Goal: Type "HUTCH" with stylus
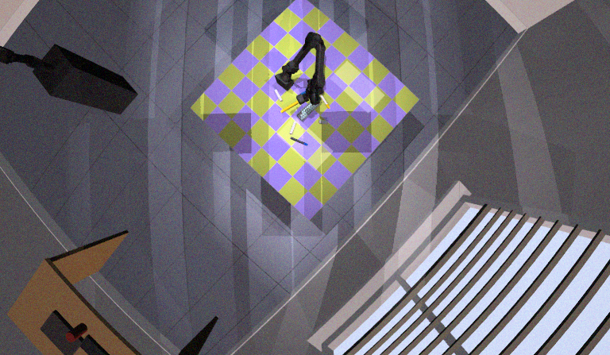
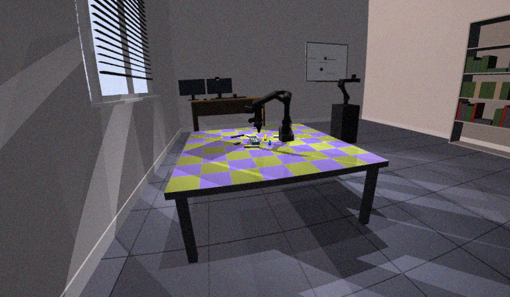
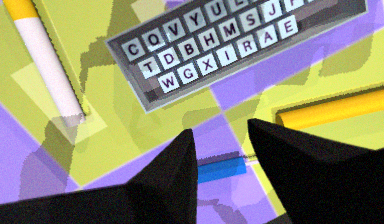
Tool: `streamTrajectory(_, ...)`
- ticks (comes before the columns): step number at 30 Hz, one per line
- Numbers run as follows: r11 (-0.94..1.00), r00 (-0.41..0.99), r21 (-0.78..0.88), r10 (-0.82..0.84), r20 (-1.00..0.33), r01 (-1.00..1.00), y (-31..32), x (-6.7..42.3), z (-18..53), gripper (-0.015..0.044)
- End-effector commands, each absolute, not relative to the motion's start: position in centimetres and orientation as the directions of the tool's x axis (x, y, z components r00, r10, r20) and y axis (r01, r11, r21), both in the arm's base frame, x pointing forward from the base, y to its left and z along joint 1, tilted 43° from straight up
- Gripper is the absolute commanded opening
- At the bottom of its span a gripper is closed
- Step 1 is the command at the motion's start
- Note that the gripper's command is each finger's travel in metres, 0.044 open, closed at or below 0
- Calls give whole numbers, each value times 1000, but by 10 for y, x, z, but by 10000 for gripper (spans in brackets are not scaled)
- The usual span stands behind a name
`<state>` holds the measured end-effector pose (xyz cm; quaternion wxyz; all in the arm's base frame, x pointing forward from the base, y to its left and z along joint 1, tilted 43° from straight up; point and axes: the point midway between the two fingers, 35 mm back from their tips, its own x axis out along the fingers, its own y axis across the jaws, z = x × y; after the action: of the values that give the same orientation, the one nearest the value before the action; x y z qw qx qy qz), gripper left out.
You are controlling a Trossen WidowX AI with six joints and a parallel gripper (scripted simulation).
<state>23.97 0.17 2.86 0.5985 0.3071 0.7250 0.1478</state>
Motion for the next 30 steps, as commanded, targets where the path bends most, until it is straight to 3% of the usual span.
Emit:
streamTrajectory(1, 758, -137, 444, 564, -815, 477, 14, 227, 31, 150)
streamTrajectory(8, 550, -190, 89, 431, -882, 831, 33, 199, 35, 150)
streamTrajectory(15, 119, -199, -171, 291, -936, 978, 43, 171, 35, 150)
streamTrajectory(19, -125, -188, -220, 226, -956, 967, 44, 155, 33, 150)
streamTrajectory(30, -137, -188, -221, 223, -957, 966, 44, 154, 33, 150)
